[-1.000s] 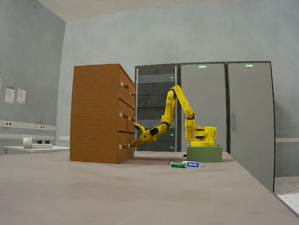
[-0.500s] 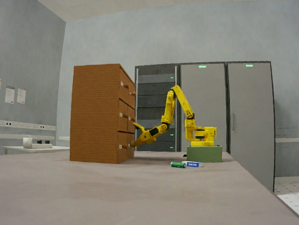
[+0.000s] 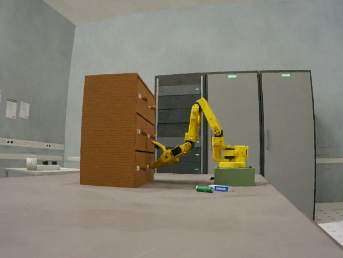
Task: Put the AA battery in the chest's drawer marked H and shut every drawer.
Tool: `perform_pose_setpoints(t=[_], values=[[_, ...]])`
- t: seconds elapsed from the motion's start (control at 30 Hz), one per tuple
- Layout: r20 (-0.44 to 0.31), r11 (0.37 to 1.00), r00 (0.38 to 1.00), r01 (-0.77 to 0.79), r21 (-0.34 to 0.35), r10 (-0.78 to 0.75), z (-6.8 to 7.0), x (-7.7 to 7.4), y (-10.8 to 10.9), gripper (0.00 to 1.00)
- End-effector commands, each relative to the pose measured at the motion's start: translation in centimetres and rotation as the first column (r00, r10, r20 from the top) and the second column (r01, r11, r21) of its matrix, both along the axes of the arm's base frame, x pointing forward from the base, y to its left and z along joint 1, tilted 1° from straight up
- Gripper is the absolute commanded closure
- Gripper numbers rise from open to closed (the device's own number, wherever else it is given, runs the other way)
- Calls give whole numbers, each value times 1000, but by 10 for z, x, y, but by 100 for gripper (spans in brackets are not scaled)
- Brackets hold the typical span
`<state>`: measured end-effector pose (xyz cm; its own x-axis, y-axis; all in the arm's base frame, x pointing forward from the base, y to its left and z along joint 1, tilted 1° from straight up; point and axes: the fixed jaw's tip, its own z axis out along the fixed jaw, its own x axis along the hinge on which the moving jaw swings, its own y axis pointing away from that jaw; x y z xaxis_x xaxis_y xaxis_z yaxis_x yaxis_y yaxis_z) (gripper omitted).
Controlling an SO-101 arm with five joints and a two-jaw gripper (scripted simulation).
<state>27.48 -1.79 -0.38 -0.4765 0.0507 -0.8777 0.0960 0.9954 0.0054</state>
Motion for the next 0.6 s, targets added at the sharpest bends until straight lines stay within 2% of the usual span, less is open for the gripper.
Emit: perform_pose_setpoints(t=[0.0, 0.3, 0.57], values=[[8, 1000, 1000, -7, -1, 7, 0, 2, 2, 79], [8, 1000, 1000, -7, -1, 7, 0, 2, 2, 79], [8, 1000, 1000, -7, -1, 7, 0, 2, 2, 84]])
